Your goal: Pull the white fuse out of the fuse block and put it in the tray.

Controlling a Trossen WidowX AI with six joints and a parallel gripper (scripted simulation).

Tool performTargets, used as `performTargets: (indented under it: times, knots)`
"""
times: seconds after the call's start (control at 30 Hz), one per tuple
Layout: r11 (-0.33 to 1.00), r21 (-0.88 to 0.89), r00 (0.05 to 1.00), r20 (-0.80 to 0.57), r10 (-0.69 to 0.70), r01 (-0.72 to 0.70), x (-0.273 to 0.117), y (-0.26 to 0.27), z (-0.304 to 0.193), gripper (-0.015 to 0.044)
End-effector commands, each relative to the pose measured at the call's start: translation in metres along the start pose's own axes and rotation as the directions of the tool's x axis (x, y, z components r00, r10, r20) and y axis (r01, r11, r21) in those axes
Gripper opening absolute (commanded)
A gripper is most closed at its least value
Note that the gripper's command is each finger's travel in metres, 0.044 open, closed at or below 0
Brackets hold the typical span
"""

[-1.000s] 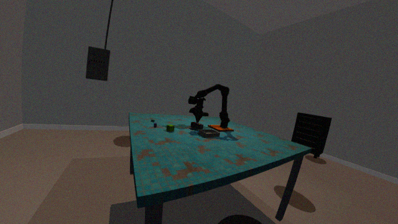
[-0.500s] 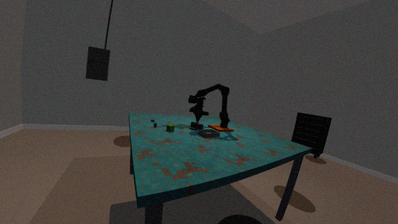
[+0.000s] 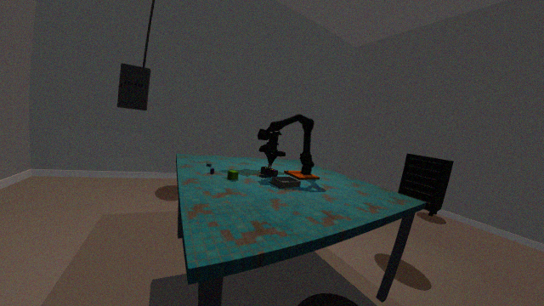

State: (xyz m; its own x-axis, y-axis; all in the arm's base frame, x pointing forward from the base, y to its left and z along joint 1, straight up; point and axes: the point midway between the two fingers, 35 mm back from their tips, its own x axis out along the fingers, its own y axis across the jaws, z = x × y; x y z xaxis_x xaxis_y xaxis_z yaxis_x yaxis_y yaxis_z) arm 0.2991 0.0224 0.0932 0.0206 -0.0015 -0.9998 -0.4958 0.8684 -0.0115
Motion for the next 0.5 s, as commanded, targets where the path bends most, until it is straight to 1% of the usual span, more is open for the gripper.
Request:
performTargets:
  times: [0.0,0.47]
  knots:
    - [1.0,0.003,1.0,0.001,-0.003,0.003,-0.003,0.0,0.0,0.0]
    - [1.0,0.003,1.0,0.001,-0.003,0.003,-0.017,0.0,0.0,0.0]
